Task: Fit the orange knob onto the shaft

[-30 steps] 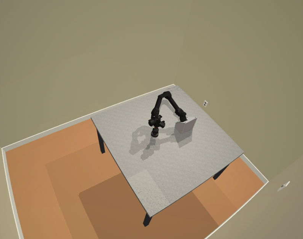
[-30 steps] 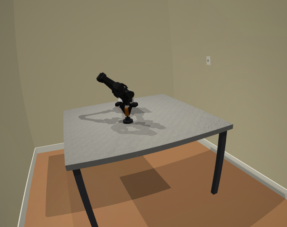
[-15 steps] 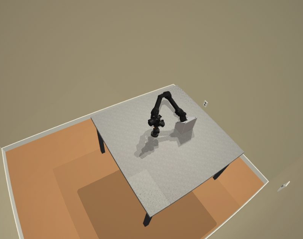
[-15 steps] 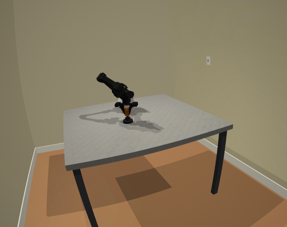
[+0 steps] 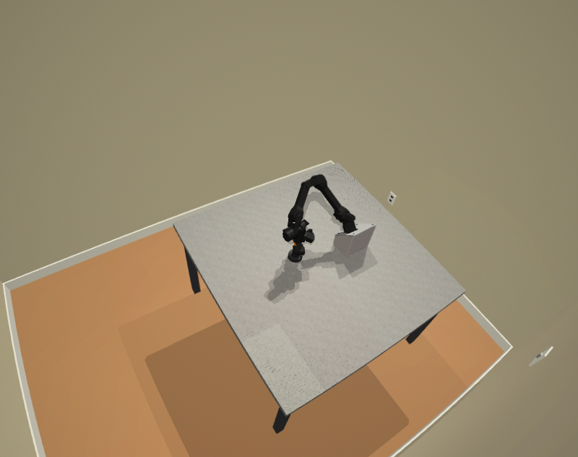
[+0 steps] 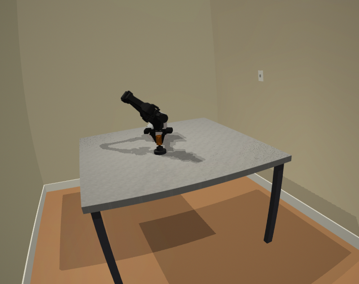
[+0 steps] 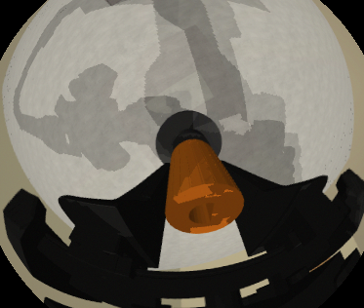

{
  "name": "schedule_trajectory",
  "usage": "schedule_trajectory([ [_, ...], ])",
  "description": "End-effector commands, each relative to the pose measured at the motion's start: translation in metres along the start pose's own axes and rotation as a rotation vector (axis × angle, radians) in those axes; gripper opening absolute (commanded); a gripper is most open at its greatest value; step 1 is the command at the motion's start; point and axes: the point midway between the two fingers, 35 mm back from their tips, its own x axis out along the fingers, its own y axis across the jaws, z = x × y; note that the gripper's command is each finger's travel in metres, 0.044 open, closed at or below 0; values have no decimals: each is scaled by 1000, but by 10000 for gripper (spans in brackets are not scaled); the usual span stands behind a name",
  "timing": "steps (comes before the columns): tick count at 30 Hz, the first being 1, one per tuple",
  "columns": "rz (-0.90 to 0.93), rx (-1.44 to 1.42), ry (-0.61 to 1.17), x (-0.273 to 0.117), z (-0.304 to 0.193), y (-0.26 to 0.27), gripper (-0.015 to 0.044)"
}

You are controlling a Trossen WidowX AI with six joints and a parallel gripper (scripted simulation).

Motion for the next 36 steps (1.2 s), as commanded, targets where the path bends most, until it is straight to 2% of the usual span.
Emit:
schedule_trajectory([
  [1,-4,-1,4,-3,-1,0,0],
  [27,-4,-1,4,-3,1,-1,0],
  [36,-3,-210,4,-2,-1,-1,0],
])
